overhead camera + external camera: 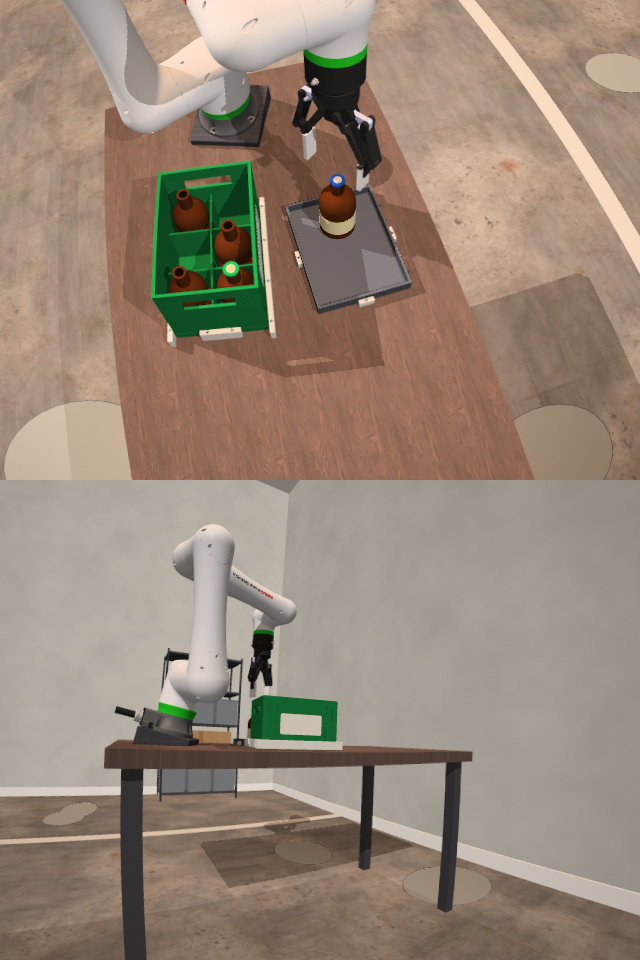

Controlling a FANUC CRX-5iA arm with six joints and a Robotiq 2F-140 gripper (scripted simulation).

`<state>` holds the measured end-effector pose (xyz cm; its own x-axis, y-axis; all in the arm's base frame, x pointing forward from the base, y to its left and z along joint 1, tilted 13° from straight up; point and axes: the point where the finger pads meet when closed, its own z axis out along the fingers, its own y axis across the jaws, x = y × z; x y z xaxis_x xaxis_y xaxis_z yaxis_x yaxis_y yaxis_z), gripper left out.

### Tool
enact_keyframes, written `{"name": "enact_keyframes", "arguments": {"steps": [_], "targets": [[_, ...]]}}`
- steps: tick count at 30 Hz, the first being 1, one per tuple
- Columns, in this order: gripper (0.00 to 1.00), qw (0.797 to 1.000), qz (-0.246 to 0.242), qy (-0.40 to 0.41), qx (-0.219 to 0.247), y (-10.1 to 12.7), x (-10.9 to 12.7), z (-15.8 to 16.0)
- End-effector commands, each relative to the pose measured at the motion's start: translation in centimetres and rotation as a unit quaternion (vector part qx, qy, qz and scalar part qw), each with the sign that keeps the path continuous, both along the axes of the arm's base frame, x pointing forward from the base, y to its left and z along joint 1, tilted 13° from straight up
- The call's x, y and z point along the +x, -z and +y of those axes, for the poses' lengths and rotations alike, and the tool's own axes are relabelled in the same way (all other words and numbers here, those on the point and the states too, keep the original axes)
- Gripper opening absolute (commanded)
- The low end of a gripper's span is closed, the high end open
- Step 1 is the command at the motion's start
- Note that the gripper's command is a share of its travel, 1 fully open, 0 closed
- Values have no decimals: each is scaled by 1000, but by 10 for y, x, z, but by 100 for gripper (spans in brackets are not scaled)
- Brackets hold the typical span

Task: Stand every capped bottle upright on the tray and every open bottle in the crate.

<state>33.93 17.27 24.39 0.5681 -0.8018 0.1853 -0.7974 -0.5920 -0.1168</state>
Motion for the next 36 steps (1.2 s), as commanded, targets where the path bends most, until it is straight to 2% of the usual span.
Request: {"name": "enact_keyframes", "arguments": {"steps": [1, 36], "targets": [[38, 1000, 0, 0, 0, -3, 9, -9], [38, 1000, 0, 0, 0, -26, 70, -77]]}}
